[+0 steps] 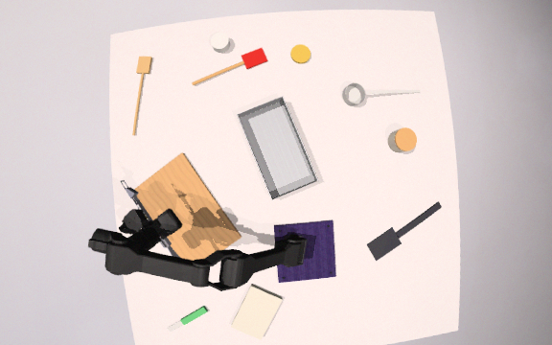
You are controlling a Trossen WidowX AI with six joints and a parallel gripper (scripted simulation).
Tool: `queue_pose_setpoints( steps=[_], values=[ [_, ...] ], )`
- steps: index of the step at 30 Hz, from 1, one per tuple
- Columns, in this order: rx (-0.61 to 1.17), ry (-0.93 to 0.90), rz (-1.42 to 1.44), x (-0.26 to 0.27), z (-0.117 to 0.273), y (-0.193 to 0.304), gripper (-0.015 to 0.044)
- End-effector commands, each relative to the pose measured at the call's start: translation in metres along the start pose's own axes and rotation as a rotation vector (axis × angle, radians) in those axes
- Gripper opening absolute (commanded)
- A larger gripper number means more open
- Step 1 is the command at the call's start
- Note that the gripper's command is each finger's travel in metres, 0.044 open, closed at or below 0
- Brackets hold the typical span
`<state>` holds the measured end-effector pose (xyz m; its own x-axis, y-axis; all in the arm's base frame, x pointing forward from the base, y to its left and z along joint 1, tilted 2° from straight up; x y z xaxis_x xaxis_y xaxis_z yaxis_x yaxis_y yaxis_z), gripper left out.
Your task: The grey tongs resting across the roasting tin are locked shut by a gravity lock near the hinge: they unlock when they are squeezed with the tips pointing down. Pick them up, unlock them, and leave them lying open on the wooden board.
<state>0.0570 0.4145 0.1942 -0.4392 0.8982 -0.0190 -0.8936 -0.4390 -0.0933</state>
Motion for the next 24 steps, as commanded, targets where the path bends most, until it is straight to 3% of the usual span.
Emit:
queue_pose_setpoints(
  steps=[1,24],
  values=[
    [0.009,-0.001,0.000,0.002,-0.008,0.000,-0.0150],
    [0.039,-0.007,0.004,0.004,-0.046,-0.001,-0.0150]
  ],
)
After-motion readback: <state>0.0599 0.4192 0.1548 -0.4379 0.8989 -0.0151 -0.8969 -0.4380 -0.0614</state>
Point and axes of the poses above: the point midway between the two fingers, 35 mm back from their tips, its own z axis back along the fingers, its own x axis across the jaws, y = z × x, the point moved 3 cm from there along z, back along the fingers, and after that the axes turned 11 degrees about -z, right-handed, at the moved point
